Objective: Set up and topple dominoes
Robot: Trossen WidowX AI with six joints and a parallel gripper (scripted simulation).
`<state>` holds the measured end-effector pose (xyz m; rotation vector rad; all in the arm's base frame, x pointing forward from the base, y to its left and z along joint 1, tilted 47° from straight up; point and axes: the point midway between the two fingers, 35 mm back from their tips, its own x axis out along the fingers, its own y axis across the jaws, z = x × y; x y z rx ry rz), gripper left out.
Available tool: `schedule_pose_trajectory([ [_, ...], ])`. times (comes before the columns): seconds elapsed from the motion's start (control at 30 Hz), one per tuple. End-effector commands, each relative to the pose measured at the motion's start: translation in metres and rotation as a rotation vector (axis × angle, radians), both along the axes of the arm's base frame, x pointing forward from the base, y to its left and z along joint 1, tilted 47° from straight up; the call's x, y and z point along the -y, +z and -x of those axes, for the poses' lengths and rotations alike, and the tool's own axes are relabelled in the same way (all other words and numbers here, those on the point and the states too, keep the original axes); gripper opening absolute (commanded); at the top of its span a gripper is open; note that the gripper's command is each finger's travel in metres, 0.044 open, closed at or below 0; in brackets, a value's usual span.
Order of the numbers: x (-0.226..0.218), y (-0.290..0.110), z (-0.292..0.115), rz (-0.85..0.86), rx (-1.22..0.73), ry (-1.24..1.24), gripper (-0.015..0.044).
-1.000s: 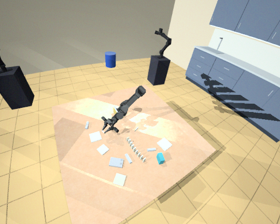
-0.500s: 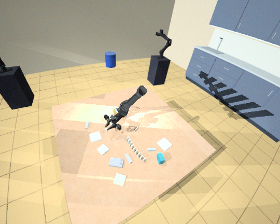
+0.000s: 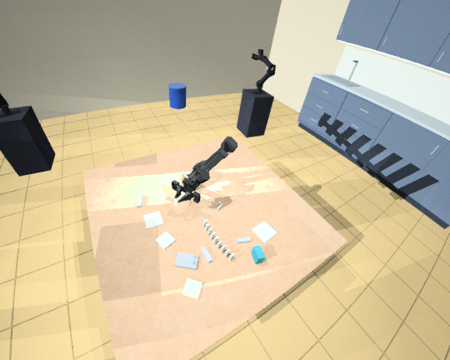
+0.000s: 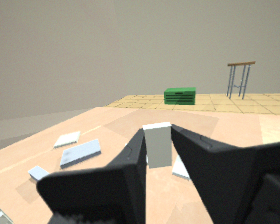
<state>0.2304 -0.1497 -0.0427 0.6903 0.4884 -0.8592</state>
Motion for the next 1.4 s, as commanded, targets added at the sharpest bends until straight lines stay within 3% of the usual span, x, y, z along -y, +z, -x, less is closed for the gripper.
schedule_pose_trajectory([
  [0.0,-0.002,0.004,0.004,0.007,0.017,-0.011,0.0107],
  [0.53,-0.003,0.002,0.003,0.006,0.016,-0.012,0.0107],
  [1.37,-0.046,-0.041,-0.003,-0.013,-0.009,-0.043,0.0107],
])
